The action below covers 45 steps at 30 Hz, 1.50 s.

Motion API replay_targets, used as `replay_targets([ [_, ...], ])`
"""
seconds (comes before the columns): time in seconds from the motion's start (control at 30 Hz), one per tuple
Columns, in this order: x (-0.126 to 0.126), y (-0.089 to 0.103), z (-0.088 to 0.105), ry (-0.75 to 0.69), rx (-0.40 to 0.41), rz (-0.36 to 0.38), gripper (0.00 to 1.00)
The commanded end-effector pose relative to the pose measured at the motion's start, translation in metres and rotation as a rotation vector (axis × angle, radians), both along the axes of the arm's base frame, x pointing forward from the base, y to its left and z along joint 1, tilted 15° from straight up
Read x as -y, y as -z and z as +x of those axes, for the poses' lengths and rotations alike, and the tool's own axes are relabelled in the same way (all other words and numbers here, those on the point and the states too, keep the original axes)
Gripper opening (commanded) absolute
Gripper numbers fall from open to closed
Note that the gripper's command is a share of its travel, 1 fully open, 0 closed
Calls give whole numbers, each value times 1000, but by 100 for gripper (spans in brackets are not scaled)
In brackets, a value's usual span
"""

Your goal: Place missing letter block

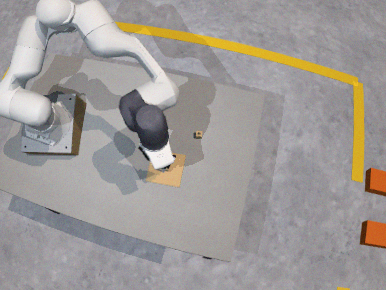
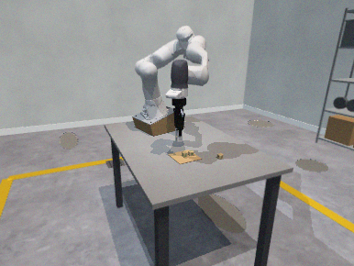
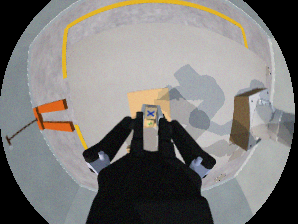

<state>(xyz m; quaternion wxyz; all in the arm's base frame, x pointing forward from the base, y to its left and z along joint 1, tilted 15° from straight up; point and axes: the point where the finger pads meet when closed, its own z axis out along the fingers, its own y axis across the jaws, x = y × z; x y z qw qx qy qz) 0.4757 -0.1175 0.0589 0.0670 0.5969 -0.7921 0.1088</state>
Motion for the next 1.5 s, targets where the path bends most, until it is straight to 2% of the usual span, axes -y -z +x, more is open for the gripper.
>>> replay_targets([
  [0.0,3,-2,1,-90,-21,-10,13],
  [0.53,5,5,1,-90,-21,-9,13],
  [0.7,9,21,1,-90,-21,-9,13],
  [1.03,21,66,3,-90,-21,-9,13],
  [1.1,21,66,3,-90,-21,-9,13],
  [1.3,27,85,4,-90,-21,-9,13],
  [1.47,28,91,4,-90,-21,-9,13],
])
